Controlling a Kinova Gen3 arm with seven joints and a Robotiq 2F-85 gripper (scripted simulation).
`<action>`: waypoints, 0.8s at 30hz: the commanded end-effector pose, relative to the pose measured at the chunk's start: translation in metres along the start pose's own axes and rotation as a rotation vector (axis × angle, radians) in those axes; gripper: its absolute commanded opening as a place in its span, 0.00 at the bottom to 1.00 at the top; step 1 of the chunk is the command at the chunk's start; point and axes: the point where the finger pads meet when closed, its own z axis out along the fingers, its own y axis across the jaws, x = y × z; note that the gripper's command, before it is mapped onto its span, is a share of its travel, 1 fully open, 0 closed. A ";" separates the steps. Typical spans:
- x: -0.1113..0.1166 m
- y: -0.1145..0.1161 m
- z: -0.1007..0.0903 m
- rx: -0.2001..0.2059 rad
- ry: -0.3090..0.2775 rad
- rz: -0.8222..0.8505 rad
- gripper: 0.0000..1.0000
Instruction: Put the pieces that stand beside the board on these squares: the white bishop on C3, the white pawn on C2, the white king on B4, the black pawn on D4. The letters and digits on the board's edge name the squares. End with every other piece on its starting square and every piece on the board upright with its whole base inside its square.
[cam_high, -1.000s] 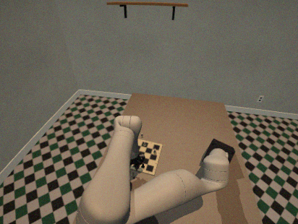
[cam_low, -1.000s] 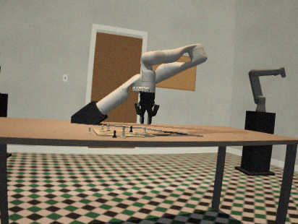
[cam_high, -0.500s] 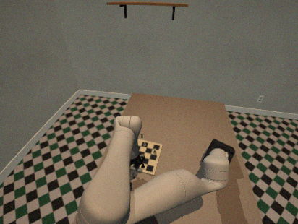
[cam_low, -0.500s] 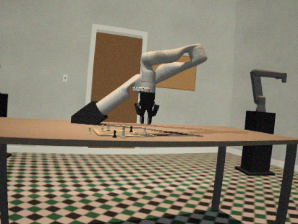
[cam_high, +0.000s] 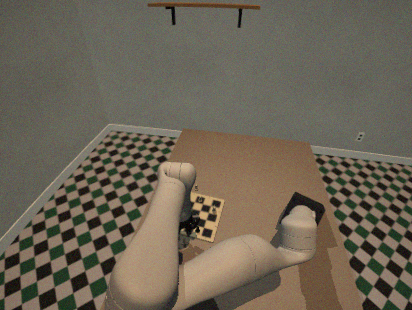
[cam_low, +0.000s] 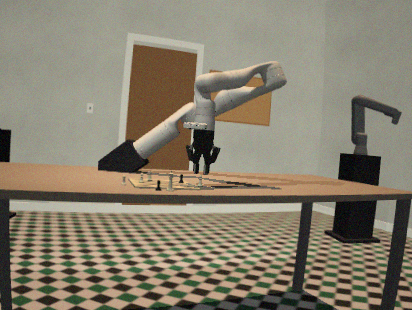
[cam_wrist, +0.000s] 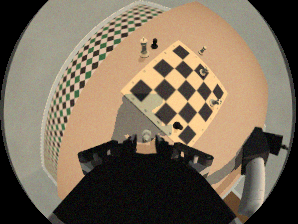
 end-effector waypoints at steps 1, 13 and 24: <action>-0.001 0.001 0.006 -0.003 -0.004 0.001 0.37; -0.001 0.001 0.026 -0.003 -0.004 0.001 0.37; -0.001 0.001 0.029 -0.003 -0.004 0.001 0.37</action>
